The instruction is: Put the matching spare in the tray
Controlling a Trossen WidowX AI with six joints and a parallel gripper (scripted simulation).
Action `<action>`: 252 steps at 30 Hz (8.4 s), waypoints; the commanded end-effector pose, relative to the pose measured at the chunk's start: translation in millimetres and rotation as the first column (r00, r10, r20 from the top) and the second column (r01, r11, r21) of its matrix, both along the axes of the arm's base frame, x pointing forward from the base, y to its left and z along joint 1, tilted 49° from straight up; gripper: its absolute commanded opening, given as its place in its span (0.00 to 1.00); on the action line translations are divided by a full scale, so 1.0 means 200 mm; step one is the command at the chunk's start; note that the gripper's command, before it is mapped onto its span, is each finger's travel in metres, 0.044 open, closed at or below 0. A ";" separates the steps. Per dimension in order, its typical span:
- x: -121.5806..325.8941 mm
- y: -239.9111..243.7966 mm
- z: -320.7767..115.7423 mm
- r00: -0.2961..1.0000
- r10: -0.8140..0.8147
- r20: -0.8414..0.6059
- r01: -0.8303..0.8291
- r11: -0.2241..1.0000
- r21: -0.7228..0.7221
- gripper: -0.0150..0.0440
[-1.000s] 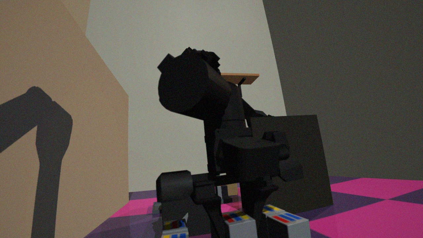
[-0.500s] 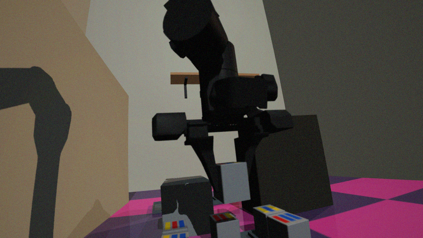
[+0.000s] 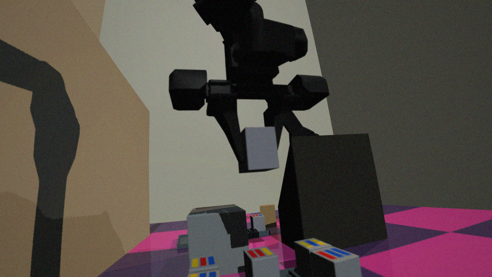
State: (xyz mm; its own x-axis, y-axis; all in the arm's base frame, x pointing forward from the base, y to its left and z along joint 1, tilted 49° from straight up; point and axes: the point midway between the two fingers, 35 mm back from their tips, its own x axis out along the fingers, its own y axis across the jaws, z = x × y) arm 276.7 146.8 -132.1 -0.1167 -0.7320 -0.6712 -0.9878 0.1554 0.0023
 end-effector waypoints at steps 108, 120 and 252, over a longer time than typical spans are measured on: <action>0.18 -1.60 1.40 1.000 -0.009 0.001 0.009 1.000 -0.007 0.25; 0.18 -1.64 1.36 1.000 -0.009 0.002 0.009 1.000 -0.006 0.25; 0.16 -1.58 1.42 1.000 0.004 0.003 -0.004 1.000 -0.013 1.00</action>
